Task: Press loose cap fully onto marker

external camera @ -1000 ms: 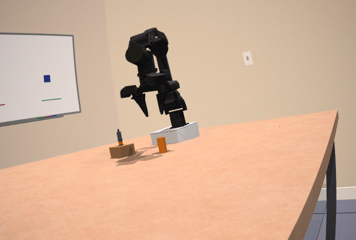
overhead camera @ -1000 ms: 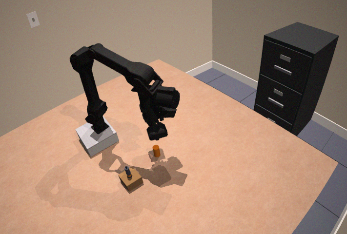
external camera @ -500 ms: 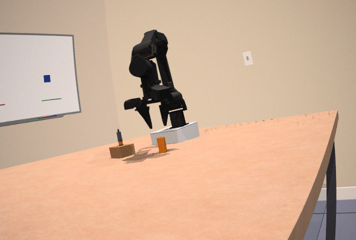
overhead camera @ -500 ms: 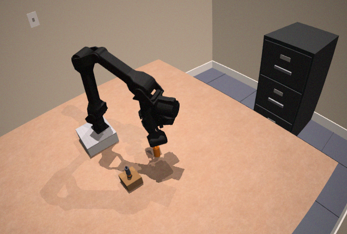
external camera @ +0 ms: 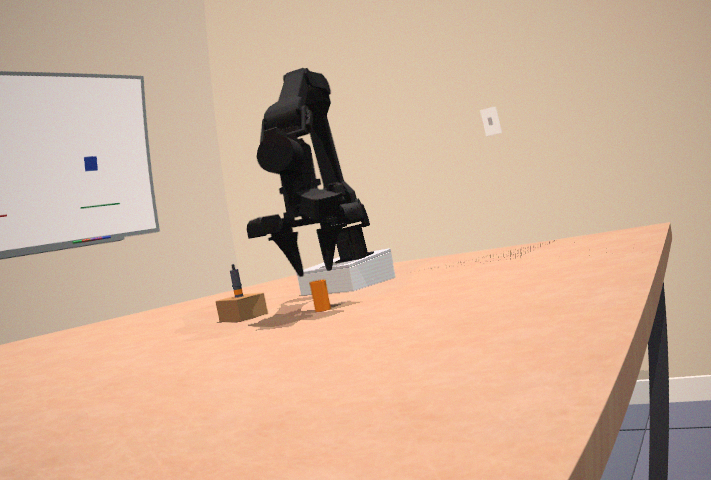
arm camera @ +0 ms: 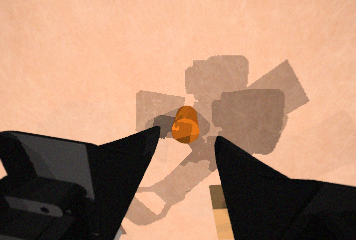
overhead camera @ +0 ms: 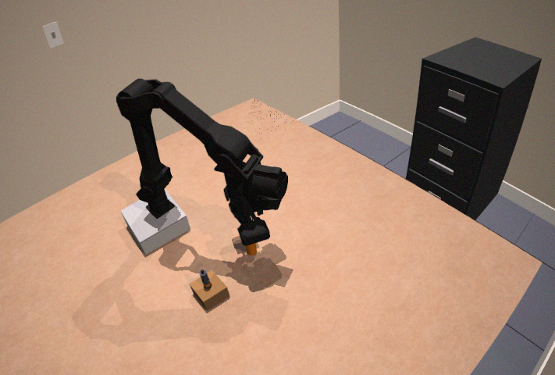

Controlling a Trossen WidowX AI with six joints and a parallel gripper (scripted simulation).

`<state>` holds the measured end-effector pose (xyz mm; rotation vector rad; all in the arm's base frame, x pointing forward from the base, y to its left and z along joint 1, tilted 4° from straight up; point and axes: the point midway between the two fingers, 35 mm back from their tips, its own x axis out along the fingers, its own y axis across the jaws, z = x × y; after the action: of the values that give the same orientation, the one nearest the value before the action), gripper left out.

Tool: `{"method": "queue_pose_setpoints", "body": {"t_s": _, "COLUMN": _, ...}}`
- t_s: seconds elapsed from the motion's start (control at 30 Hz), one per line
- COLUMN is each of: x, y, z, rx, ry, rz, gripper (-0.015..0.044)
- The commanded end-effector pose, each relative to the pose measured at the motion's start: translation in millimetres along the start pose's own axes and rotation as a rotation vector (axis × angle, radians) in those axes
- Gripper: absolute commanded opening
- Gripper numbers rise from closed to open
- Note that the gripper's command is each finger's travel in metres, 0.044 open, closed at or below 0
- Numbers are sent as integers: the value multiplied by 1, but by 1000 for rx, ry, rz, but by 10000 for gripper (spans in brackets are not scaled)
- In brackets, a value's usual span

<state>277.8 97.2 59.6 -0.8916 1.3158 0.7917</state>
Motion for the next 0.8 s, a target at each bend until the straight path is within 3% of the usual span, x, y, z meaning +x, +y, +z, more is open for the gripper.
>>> {"method": "queue_pose_setpoints", "body": {"t_s": 0.0, "x": 9, "y": 0, "z": -1, "rx": -6, "ry": 9, "rz": 1, "gripper": 234}}
{"method": "queue_pose_setpoints", "body": {"t_s": 0.77, "x": 46, "y": 2, "z": -2, "rx": -6, "ry": 9, "rz": 1, "gripper": 234}}
